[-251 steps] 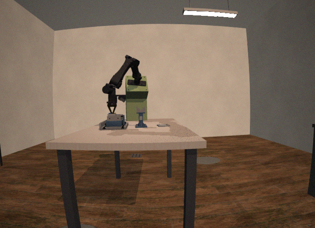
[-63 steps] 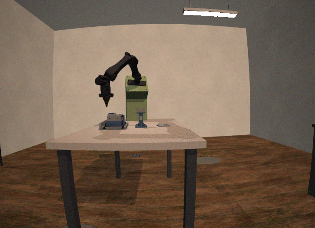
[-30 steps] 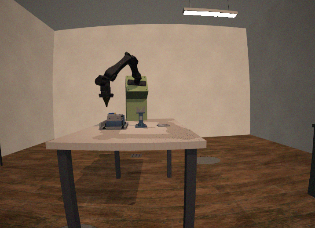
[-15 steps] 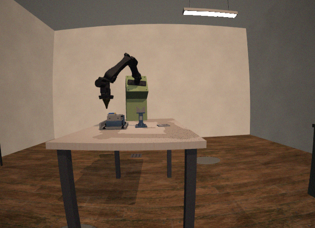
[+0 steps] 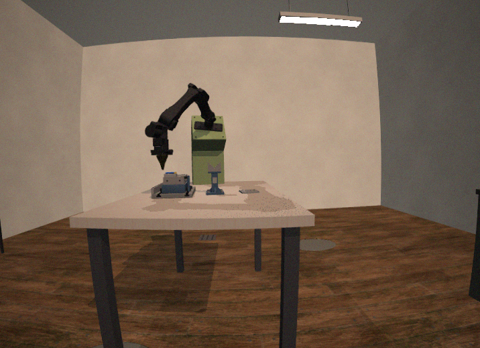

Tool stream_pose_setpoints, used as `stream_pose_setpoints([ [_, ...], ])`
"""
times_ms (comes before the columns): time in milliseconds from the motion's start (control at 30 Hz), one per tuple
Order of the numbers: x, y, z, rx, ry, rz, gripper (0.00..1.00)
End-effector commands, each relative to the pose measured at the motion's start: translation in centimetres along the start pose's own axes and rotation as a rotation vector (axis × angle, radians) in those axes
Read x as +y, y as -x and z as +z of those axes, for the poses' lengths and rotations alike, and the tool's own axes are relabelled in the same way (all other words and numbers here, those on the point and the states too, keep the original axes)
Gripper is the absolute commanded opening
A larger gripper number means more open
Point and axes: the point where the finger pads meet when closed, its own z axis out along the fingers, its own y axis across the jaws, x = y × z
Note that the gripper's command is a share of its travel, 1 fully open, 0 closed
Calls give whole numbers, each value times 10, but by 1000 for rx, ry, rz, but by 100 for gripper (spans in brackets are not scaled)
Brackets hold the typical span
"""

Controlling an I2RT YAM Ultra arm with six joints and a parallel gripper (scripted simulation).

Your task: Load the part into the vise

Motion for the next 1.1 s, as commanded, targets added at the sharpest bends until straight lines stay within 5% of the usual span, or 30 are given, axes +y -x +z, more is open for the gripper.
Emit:
stream_pose_setpoints([
  [0,-11,11,0,-32,-26,-5,0],
  [167,-8,12,7,-32,-22,-7,0],
  [300,-11,21,-4,-55,-34,-13,0],
  [500,-10,12,12,-33,-23,-4,0],
  [1067,-9,19,7,-46,-27,-13,0],
])
